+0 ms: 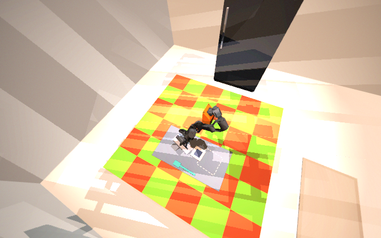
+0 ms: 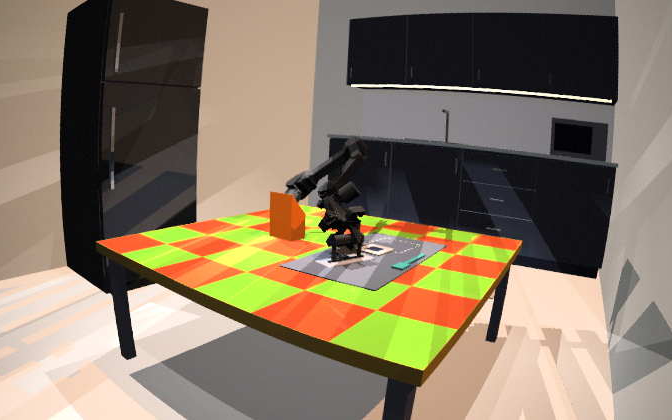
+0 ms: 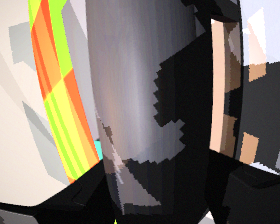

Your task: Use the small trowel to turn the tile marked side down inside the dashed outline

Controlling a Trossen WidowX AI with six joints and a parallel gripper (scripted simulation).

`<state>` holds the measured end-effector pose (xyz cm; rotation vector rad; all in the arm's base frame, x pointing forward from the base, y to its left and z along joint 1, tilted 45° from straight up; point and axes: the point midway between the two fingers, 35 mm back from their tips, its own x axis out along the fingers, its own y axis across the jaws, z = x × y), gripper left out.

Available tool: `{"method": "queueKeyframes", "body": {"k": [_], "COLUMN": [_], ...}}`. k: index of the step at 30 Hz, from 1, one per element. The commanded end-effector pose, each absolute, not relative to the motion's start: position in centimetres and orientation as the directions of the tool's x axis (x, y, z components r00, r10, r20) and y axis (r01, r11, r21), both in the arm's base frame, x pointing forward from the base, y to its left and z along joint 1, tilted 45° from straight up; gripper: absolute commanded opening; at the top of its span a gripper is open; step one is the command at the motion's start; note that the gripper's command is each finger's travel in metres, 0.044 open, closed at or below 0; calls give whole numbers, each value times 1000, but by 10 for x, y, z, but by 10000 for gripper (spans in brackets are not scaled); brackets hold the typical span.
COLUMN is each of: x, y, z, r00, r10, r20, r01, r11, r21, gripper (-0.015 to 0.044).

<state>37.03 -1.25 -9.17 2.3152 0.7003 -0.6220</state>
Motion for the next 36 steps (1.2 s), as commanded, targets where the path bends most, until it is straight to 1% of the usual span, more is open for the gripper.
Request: {"method": "queueKeyframes", "body": {"k": [1, 21, 22, 36], "x": [373, 373, 373, 373], "y": [-14, -14, -14, -43], "z": [-92, -92, -91, -64], "r00": [751, 751, 751, 748], "r10": [313, 313, 313, 311], "r20": [-582, -582, -582, -586], "r01": [612, 612, 612, 615], "r11": [-661, -661, -661, -656], "r21": [435, 435, 435, 438], "gripper": [155, 22, 0, 0]}}
